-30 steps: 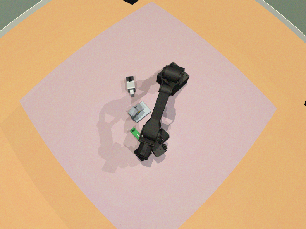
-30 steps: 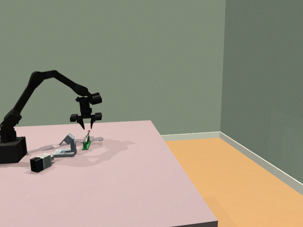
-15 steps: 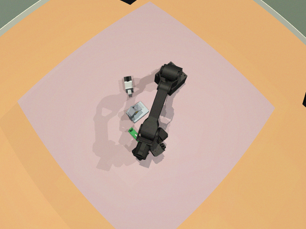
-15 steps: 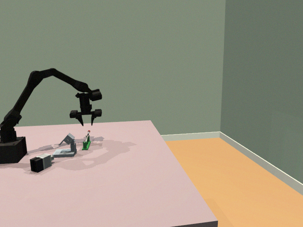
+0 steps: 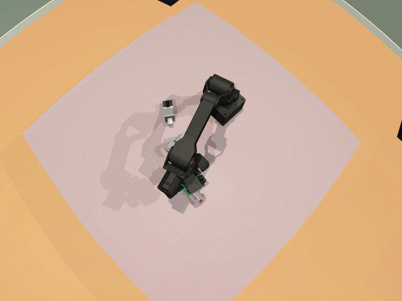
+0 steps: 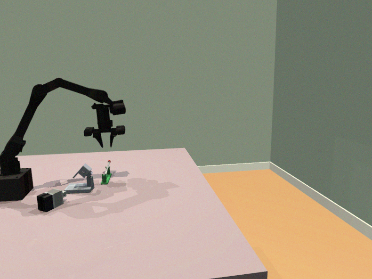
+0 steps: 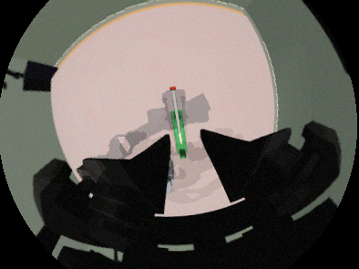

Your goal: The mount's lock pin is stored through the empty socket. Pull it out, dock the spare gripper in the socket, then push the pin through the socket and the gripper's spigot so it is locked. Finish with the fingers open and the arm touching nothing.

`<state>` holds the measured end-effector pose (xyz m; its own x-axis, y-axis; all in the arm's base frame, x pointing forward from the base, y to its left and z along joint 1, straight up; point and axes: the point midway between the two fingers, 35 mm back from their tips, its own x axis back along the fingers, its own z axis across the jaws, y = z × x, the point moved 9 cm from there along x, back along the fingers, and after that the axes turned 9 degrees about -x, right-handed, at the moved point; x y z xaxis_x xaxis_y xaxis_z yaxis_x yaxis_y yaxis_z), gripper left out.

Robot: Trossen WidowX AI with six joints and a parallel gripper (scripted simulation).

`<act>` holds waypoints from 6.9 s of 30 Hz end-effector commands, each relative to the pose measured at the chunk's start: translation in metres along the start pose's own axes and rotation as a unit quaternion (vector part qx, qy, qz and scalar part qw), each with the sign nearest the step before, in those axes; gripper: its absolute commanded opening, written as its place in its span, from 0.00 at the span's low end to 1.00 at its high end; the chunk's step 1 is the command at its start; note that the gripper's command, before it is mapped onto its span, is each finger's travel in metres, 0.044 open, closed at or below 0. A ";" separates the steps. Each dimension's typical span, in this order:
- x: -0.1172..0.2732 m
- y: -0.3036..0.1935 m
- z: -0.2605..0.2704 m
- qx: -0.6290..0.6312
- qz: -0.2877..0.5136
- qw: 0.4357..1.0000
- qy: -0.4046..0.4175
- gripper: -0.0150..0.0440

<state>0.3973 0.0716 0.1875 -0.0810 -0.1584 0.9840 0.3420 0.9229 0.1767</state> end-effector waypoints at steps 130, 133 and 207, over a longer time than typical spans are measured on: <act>-0.129 -0.022 0.001 0.005 0.007 1.000 0.007 0.56; -0.129 -0.022 0.001 0.005 0.007 1.000 0.007 0.56; -0.105 -0.019 0.003 0.003 0.010 1.000 0.016 0.25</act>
<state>0.3965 0.0719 0.0735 -0.0392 -0.1495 0.9880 0.3390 0.9281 0.1539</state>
